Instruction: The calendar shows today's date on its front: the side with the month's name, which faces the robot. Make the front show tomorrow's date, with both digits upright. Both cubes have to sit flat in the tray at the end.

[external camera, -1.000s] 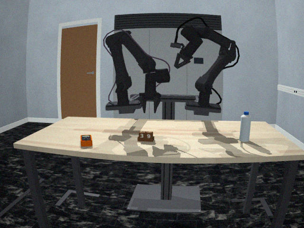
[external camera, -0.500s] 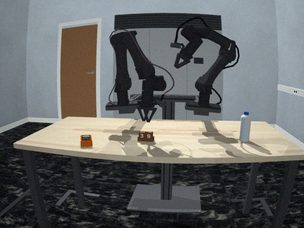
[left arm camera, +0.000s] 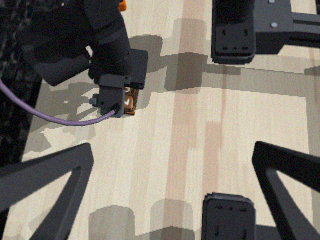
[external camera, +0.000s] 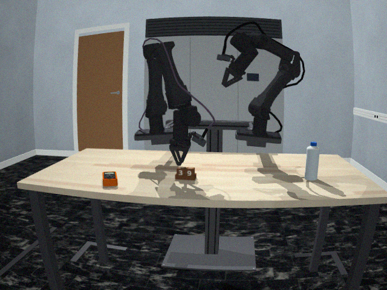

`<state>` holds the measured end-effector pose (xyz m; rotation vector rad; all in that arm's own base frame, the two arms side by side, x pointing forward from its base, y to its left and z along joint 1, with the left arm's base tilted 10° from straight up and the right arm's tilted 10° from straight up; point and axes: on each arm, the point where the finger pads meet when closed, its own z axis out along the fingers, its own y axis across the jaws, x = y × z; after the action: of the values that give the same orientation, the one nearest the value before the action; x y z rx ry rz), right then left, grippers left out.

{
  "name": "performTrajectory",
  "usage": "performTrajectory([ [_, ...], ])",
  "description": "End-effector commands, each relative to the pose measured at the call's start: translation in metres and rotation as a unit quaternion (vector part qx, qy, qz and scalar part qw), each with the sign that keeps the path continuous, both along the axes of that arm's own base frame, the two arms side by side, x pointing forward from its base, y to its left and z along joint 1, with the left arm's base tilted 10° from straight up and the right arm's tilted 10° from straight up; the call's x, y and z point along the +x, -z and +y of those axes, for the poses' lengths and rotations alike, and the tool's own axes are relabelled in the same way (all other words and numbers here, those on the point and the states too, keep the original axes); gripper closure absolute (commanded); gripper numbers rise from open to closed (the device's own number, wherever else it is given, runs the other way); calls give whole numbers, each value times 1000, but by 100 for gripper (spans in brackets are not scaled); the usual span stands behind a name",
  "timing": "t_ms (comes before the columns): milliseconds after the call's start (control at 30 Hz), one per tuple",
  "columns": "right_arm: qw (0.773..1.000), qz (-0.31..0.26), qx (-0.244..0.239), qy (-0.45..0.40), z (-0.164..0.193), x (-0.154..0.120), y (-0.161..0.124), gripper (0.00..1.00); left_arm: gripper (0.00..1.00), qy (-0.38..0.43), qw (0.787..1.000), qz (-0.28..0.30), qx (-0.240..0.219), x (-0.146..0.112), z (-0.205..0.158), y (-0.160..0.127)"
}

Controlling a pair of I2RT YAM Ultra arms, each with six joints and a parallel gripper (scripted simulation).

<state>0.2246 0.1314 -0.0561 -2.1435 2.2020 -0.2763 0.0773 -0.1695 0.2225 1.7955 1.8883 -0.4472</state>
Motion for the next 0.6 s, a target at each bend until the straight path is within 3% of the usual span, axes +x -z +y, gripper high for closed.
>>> performTrajectory([
  [0, 1000, 1, 13, 17, 8, 5, 2, 44, 0, 6, 1000, -12, -25, 0, -4, -18],
  [333, 1000, 0, 14, 18, 9, 12, 27, 56, 0, 6, 1000, -12, -25, 0, -4, -18],
  [400, 1000, -2, 15, 18, 8, 12, 27, 54, 0, 6, 1000, -12, -25, 0, -4, -18],
  [567, 1000, -3, 16, 16, 6, 8, 27, 68, 0, 6, 1000, -12, -25, 0, -4, -18],
])
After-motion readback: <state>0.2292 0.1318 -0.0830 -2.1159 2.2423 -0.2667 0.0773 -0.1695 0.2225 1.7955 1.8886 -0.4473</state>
